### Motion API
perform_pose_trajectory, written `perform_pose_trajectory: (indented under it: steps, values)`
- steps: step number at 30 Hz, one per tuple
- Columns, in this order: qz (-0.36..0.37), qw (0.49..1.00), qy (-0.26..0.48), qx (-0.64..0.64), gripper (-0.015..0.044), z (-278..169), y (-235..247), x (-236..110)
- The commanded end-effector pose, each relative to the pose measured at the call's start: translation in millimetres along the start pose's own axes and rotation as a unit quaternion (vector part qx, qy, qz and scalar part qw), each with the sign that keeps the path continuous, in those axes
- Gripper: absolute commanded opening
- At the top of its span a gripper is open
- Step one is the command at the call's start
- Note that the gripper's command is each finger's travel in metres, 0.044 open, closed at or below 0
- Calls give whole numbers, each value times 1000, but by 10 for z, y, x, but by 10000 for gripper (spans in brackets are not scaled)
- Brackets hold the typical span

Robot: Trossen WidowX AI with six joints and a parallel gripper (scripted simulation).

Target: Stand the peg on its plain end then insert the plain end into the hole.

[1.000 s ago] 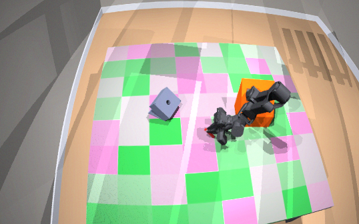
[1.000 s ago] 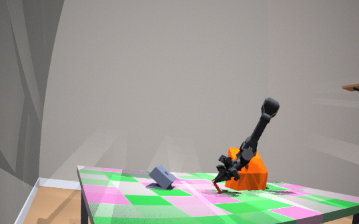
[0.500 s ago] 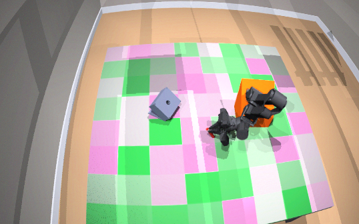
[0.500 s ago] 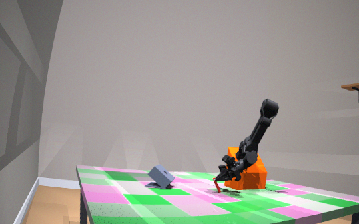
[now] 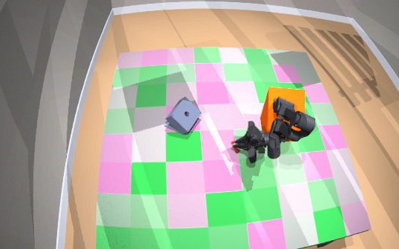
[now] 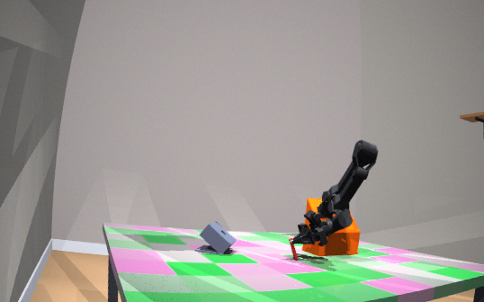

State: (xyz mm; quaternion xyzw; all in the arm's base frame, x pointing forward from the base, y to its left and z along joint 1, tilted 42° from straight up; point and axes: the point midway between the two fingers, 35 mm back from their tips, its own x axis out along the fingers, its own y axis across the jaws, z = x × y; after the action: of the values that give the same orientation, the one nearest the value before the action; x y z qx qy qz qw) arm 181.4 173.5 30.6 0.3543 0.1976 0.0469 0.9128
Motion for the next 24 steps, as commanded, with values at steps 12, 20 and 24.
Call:
perform_pose_trajectory:
  steps: [12,20,24]
  values:
    - [0,998,-67,2,49,-45,1,-85]
    - [0,995,-101,2,49,-76,1,-126]
    - [0,993,-119,2,49,-93,0,-146]
